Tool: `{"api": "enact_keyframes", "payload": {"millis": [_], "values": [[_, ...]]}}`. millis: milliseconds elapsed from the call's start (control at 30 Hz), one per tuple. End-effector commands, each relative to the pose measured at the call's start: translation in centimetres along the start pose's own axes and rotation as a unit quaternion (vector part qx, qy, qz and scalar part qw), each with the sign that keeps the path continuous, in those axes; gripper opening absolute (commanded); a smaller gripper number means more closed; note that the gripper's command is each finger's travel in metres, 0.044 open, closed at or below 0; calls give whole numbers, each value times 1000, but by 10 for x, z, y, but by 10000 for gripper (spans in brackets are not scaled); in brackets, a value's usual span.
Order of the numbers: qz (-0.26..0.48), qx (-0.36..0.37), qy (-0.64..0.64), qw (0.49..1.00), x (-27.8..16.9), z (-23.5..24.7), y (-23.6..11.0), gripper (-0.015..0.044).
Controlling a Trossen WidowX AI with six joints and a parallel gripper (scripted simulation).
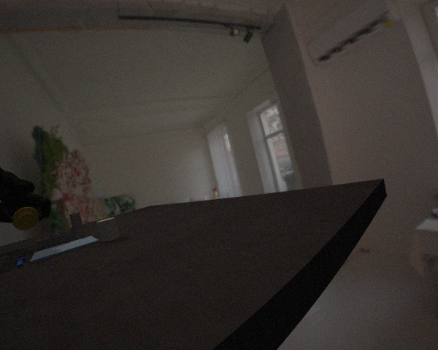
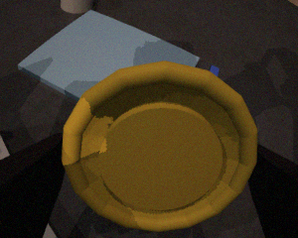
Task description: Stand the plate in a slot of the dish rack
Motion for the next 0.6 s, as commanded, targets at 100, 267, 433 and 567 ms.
{"api": "enact_keyframes", "payload": {"millis": [100,267,433,567], "values": [[-60,43,-17,997,-11,0,0,0],[-100,80,-29,991,-20,1,-2,0],[-138,119,-38,983,-28,0,-5,0],[-166,153,-41,973,-34,-1,-8,0]]}}
Point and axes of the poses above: the point midway between the two fingers, 35 mm back from their tips, its own y axis out along the fingers, its own z axis across the jaws, x = y × z, the point moved 7 cm from there along -y, back along the fingers, and after that the axes turned 9 degrees about -y, right-handed, at the moved point
